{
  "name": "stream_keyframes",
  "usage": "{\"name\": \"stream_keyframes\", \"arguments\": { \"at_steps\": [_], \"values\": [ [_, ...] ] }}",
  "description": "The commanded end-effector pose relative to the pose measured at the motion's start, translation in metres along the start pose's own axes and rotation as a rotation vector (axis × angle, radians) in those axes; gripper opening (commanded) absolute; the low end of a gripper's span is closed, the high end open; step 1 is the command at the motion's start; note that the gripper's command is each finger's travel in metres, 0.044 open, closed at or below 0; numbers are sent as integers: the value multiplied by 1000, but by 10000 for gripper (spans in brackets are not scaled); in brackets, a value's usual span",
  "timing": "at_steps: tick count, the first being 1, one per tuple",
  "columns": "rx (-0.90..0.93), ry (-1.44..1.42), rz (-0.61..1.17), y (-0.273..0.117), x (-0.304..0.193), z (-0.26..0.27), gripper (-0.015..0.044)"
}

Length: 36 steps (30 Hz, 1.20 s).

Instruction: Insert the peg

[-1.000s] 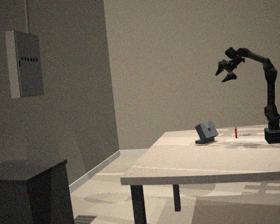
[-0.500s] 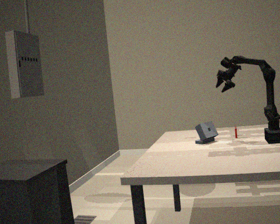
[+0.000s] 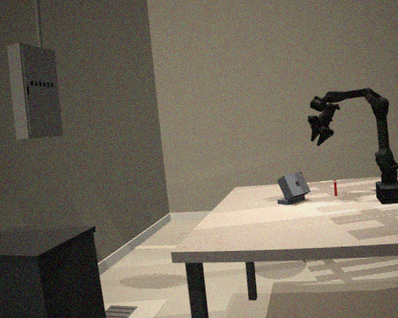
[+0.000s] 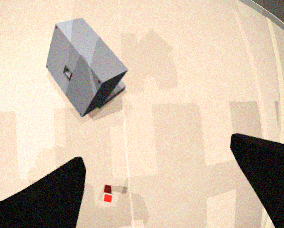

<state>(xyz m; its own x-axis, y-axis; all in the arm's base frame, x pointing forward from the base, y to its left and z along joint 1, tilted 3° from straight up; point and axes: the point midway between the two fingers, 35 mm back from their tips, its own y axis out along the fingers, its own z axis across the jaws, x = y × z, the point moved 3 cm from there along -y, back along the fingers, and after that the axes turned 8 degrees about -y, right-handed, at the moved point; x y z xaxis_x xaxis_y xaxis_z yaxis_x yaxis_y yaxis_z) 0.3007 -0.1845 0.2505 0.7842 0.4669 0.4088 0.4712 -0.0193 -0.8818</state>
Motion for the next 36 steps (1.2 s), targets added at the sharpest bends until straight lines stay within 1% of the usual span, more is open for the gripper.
{"name": "stream_keyframes", "arguments": {
  "at_steps": [1,20,32,36],
  "values": [
    [36,60,58,20,-14,6,440],
    [142,272,293,86,-67,44,440],
    [187,381,447,116,-100,75,440],
    [191,393,466,119,-105,78,440]
  ]
}}
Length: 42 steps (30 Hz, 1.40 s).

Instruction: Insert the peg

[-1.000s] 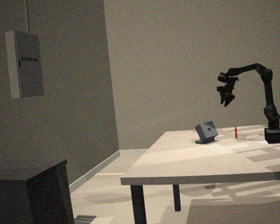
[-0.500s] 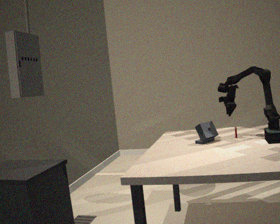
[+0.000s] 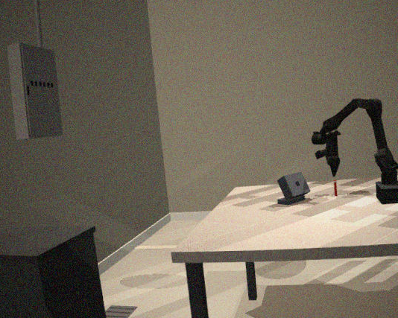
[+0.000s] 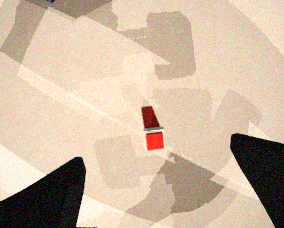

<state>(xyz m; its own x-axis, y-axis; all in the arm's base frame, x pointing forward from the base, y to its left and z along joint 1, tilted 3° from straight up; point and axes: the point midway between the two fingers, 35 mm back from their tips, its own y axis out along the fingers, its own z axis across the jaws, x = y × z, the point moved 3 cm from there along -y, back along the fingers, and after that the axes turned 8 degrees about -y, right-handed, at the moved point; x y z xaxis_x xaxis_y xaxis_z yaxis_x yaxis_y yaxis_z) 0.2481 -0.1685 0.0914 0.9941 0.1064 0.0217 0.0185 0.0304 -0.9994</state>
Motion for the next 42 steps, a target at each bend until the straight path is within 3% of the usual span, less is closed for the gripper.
{"name": "stream_keyframes", "arguments": {
  "at_steps": [1,42],
  "values": [
    [5,19,25,7,-5,2,440],
    [5,19,25,69,-5,1,440]
  ]
}}
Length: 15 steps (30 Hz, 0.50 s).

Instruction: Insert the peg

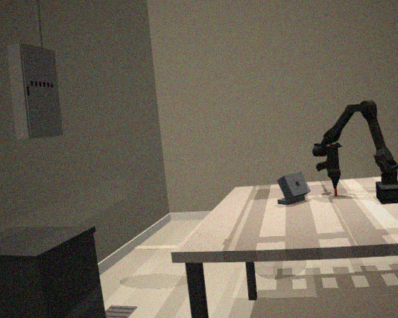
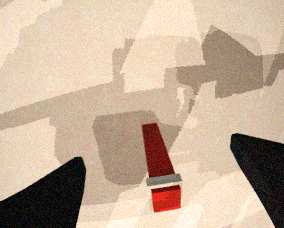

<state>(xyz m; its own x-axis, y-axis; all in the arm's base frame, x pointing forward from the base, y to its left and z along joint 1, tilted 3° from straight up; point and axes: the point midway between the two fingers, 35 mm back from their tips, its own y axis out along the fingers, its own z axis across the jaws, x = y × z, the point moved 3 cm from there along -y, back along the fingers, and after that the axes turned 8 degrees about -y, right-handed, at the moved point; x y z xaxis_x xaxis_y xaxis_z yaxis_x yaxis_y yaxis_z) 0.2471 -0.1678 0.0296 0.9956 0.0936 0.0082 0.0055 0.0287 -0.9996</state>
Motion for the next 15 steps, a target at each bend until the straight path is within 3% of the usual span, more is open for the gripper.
{"name": "stream_keyframes", "arguments": {
  "at_steps": [1,7,15],
  "values": [
    [5,6,12,8,-3,2,440],
    [5,6,12,9,-3,2,440],
    [3,0,4,6,-1,1,230]
  ]
}}
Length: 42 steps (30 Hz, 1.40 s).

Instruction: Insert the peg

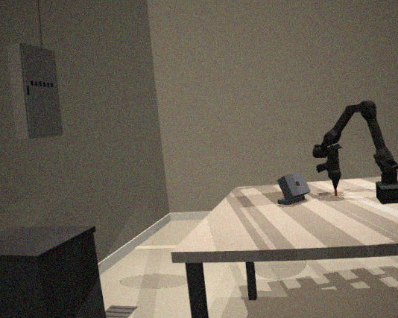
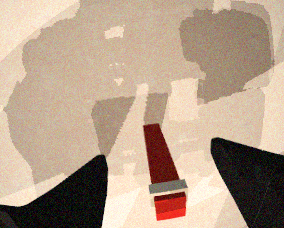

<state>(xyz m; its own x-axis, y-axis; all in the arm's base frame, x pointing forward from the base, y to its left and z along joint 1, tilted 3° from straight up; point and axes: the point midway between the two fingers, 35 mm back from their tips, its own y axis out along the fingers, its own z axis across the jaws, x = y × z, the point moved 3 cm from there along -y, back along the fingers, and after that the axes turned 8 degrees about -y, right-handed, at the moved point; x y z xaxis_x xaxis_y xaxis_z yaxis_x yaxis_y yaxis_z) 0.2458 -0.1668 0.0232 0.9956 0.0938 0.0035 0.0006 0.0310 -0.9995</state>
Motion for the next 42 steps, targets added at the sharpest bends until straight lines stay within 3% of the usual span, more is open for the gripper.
{"name": "stream_keyframes", "arguments": {
  "at_steps": [1,8,11,19,34,42],
  "values": [
    [0,0,-1,0,0,0,204],
    [0,0,-1,0,0,0,20],
    [0,0,-1,0,0,0,0],
    [1,1,0,-8,1,-1,0],
    [2,6,6,-77,0,1,0],
    [-11,-8,8,-79,1,4,0]
  ]
}}
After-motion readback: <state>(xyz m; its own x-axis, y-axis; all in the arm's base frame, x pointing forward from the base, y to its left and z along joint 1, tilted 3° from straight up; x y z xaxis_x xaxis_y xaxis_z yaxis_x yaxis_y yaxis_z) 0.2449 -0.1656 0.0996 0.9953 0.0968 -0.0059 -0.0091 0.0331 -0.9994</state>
